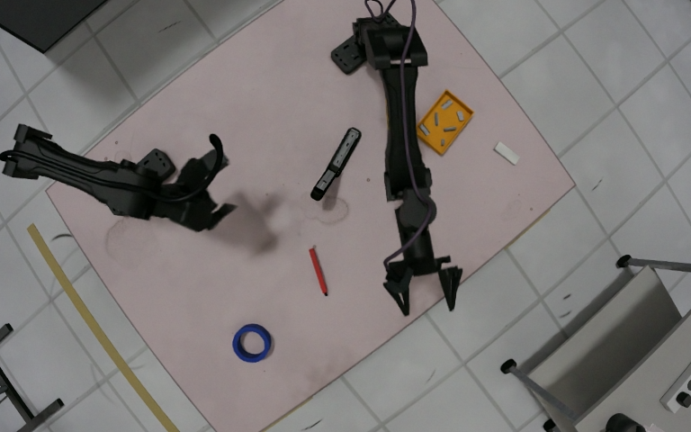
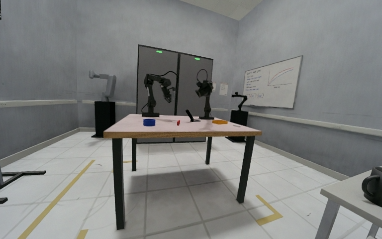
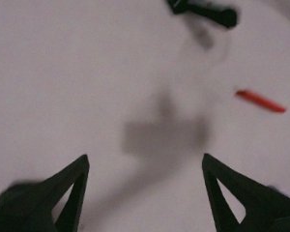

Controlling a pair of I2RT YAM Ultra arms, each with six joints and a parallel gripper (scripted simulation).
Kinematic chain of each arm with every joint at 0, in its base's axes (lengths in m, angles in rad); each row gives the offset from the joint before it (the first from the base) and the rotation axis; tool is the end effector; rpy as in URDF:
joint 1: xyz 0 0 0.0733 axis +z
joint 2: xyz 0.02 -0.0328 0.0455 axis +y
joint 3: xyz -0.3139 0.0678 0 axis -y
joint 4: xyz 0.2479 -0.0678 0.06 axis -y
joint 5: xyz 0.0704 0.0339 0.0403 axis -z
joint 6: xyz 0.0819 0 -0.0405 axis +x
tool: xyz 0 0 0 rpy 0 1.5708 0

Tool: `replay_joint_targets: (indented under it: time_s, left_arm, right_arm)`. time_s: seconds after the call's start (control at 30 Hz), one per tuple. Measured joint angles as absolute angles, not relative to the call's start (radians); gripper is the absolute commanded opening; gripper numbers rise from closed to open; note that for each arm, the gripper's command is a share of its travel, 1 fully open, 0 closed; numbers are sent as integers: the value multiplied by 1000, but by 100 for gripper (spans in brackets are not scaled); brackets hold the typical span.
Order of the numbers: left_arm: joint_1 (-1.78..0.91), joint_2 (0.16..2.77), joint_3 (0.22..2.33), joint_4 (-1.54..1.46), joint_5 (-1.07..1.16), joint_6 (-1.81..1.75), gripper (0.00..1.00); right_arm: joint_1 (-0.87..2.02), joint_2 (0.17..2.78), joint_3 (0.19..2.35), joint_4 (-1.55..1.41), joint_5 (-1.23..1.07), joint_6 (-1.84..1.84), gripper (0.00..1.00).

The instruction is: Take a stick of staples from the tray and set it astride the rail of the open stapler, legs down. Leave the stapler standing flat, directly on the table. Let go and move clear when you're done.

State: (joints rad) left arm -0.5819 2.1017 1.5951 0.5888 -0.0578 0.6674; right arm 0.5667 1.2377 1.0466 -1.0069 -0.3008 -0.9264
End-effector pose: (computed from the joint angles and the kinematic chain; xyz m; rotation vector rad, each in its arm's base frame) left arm 0.4848 -0.3120 0.3340 0.8329 1.2352 0.1121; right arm 0.1771 0.1428 0.2888 -1.8947 1.9340 0.3122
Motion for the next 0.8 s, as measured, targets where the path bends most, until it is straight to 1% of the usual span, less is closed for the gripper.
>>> replay_joint_targets:
  time_s: [0.13,0.43,0.57,0.7,0.8]
  left_arm:
    - [-582,2052,1515,608,-94,624,100]
    - [-582,1868,1235,608,-197,482,100]
    - [-577,1778,1113,585,-242,404,100]
    - [-569,1713,1036,554,-278,326,100]
    - [-556,1620,926,504,-307,239,100]
  right_arm:
    - [627,1301,1070,-873,-273,-797,100]
    - [808,1483,1167,-535,-203,-484,100]
    - [872,1549,1201,-402,-173,-364,100]
    - [909,1589,1218,-299,-143,-268,100]
    - [954,1633,1245,-207,-120,-184,100]
